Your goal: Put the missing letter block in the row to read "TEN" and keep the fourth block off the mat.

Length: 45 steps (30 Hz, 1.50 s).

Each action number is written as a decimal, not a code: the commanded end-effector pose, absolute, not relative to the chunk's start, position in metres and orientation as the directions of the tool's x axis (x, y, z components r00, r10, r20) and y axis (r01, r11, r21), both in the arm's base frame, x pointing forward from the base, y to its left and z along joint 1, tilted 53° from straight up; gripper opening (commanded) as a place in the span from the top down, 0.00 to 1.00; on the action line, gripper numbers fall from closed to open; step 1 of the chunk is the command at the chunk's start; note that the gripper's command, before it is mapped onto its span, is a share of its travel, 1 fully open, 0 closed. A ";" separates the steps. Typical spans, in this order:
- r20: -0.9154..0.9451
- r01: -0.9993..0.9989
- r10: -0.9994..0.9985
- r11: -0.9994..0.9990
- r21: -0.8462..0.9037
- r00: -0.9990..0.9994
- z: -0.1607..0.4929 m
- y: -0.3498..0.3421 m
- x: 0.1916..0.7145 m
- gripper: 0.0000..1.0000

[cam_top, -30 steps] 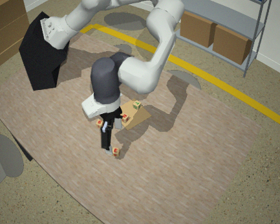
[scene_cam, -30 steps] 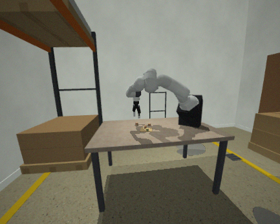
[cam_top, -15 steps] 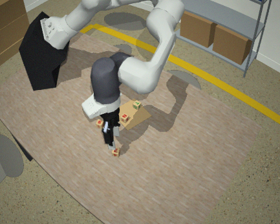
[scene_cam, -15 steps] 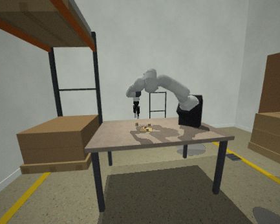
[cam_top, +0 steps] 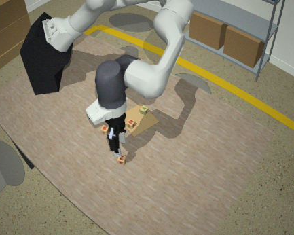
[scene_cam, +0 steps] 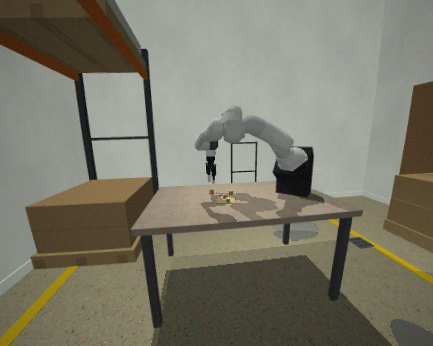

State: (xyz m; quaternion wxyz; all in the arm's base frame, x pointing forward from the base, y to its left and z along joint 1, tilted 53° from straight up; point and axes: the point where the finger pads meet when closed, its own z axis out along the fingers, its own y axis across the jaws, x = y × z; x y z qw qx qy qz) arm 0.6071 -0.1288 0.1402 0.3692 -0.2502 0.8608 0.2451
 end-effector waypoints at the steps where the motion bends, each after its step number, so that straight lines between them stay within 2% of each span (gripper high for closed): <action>1: -0.760 -0.613 -0.253 0.756 0.231 -0.598 0.140 -0.130 0.608 0.60; 45: -0.760 -0.613 -0.253 0.755 0.231 -0.598 0.114 -0.105 0.629 0.60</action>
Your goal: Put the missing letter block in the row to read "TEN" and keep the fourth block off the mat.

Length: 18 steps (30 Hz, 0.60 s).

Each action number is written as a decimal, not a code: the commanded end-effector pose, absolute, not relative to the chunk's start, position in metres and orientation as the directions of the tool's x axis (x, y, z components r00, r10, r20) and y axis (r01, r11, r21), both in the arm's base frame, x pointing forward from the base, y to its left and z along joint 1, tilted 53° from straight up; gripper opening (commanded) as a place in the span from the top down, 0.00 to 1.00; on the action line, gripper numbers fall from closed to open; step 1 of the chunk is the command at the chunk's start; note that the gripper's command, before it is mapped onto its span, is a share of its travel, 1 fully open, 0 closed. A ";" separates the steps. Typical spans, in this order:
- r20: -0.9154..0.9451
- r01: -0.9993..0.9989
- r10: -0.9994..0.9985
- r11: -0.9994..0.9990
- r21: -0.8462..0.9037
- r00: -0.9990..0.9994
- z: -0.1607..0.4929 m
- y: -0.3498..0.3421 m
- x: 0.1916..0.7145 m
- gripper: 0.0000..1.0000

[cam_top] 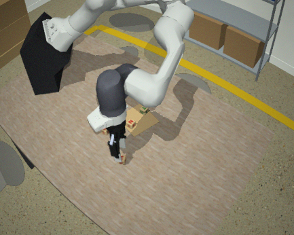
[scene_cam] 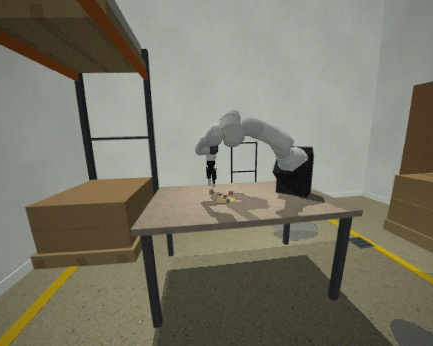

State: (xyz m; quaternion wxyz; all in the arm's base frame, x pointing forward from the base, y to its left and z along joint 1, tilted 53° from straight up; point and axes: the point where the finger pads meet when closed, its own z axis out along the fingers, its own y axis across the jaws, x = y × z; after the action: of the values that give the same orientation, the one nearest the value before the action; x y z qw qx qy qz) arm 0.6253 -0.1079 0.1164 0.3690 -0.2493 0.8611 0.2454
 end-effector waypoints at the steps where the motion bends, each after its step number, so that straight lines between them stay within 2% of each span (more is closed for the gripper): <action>1: -0.760 -0.613 -0.253 0.755 0.231 -0.598 0.114 -0.104 0.630 0.60; 18: -0.760 -0.613 -0.253 0.755 0.231 -0.598 0.108 -0.099 0.634 0.60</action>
State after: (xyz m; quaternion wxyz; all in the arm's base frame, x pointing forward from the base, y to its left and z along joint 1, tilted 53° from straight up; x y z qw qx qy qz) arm 0.6324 -0.1003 0.1083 0.3697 -0.2493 0.8610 0.2445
